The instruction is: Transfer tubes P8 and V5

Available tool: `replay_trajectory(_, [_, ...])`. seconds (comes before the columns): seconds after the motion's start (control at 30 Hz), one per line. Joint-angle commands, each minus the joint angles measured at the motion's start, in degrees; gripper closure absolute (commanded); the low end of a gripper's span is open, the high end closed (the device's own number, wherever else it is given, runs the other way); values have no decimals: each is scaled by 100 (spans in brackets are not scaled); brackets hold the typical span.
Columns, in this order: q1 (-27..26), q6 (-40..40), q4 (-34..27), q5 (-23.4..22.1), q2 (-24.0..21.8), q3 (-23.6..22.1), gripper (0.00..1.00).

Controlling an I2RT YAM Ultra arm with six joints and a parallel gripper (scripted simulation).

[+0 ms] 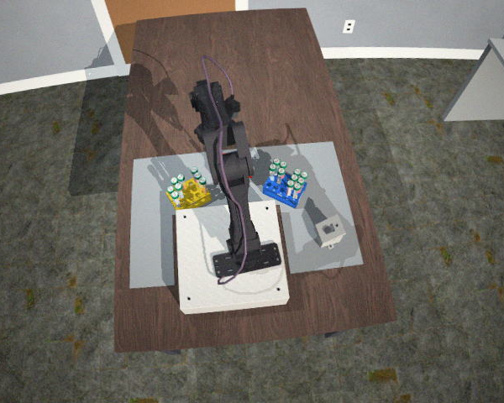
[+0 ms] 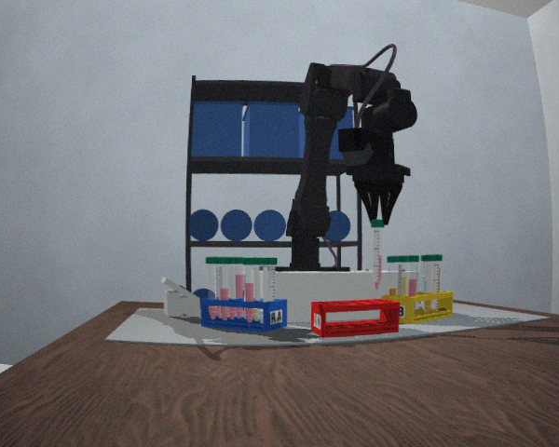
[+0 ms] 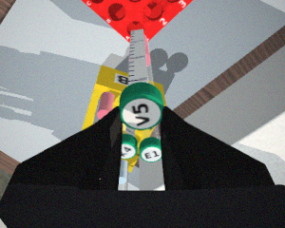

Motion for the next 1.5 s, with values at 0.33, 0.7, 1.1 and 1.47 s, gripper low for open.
replay_trajectory(0.33, [104,80,206,12,-616,-552,100])
replay_trajectory(0.7, [135,126,295,11,-1009,-1036,100])
replay_trajectory(1.1, [-395,-379,341,49,-1282,-1369,100])
replay_trajectory(1.47, [-940,-924,319,50,-1452,-1577,100])
